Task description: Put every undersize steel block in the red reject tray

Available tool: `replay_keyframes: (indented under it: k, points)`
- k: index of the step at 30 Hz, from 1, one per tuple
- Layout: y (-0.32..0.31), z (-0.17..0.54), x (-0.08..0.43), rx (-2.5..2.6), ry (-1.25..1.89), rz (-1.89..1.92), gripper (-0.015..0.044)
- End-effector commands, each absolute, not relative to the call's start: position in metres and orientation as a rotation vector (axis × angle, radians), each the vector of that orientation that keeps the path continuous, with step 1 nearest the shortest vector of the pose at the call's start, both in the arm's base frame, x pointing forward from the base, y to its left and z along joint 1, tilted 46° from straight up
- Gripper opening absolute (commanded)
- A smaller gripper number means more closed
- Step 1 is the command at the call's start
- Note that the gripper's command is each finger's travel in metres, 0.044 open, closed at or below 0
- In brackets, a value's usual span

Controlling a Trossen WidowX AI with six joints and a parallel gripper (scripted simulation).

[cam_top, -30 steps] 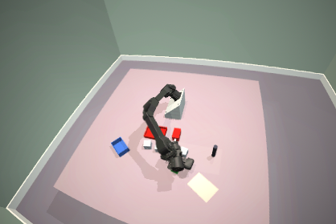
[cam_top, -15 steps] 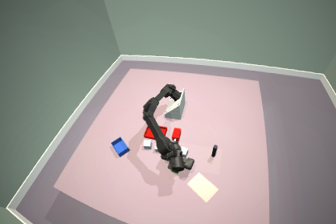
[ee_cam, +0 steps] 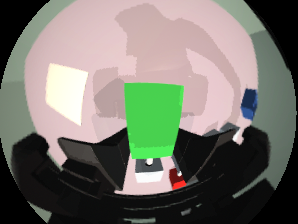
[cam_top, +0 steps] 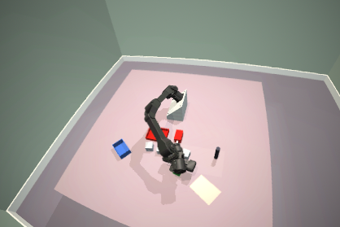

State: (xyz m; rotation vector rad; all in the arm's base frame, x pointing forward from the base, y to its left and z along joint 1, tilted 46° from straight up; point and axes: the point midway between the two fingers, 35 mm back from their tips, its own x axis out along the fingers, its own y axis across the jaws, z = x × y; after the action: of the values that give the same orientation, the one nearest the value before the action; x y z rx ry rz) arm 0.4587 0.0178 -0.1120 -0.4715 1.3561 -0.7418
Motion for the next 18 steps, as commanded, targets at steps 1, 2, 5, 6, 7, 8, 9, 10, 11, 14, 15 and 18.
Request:
replay_keyframes:
  k: [1, 2, 5, 6, 7, 8, 9, 10, 11, 14, 15, 18]
  points:
    - [0.02, -0.1101, 0.461, -0.475, 1.349, -0.738, 0.0]
    - [0.02, -0.1105, 0.4609, -0.475, 1.349, -0.738, 0.0]
    - [0.0198, -0.1122, 0.4602, -0.475, 1.349, -0.738, 0.0]
    - [0.0198, -0.1126, 0.46, -0.475, 1.349, -0.738, 0.0]
    - [0.0197, -0.113, 0.4598, -0.475, 1.349, -0.738, 0.0]
    - [0.0197, -0.1133, 0.4596, -0.475, 1.349, -0.738, 0.0]
    - [0.0196, -0.1134, 0.4595, -0.475, 1.349, -0.738, 0.0]
    - [0.0196, -0.1134, 0.4593, -0.475, 1.348, -0.738, 0.0]
    - [0.0195, -0.1135, 0.459, -0.475, 1.349, -0.738, 0.0]
    - [0.0193, -0.1133, 0.4583, -0.475, 1.349, -0.738, 0.0]
    - [0.0193, -0.113, 0.4581, -0.475, 1.349, -0.738, 0.0]
    - [0.0193, -0.1122, 0.4584, -0.475, 1.349, -0.738, 0.0]
